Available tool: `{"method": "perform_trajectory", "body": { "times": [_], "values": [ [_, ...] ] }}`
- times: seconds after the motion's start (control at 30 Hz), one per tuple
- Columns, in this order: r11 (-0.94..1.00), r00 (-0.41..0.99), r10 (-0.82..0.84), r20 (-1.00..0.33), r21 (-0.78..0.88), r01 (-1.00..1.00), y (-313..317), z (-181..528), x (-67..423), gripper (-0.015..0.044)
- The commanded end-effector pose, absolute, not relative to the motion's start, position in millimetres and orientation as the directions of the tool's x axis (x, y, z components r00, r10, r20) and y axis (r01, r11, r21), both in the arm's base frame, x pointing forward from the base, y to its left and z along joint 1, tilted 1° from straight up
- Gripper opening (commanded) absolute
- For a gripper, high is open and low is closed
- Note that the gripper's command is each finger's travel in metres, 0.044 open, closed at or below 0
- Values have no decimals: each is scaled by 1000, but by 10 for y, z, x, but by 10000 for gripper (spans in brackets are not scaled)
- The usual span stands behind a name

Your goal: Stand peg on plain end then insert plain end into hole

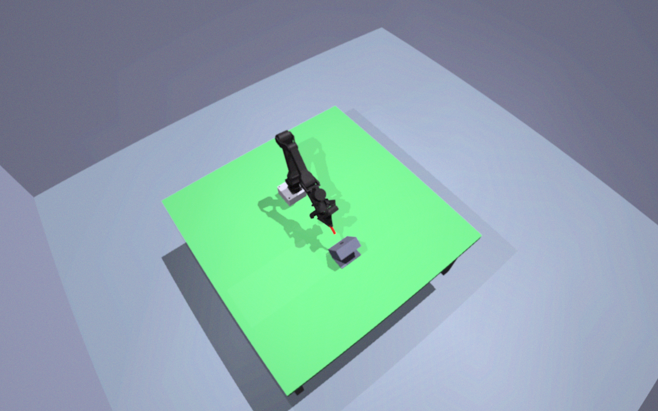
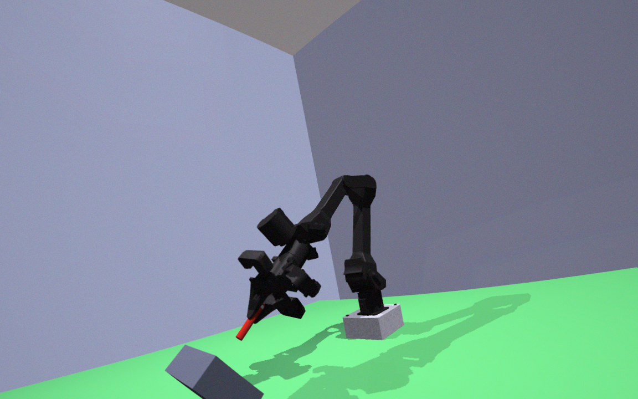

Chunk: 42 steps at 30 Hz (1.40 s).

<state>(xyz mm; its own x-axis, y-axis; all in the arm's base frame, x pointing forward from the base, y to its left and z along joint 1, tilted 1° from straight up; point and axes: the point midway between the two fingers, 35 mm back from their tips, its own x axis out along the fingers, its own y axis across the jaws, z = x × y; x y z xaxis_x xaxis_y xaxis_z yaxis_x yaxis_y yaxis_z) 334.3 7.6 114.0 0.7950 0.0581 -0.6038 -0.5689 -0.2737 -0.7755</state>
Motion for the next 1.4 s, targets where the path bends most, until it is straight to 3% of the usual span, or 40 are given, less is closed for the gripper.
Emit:
{"method": "perform_trajectory", "body": {
  "times": [0.0,1.37],
  "values": [
    [-281,793,58,-606,-772,-570,85,1094,3376,0],
    [-297,809,72,-584,-787,-541,173,887,3642,0]
  ]
}}
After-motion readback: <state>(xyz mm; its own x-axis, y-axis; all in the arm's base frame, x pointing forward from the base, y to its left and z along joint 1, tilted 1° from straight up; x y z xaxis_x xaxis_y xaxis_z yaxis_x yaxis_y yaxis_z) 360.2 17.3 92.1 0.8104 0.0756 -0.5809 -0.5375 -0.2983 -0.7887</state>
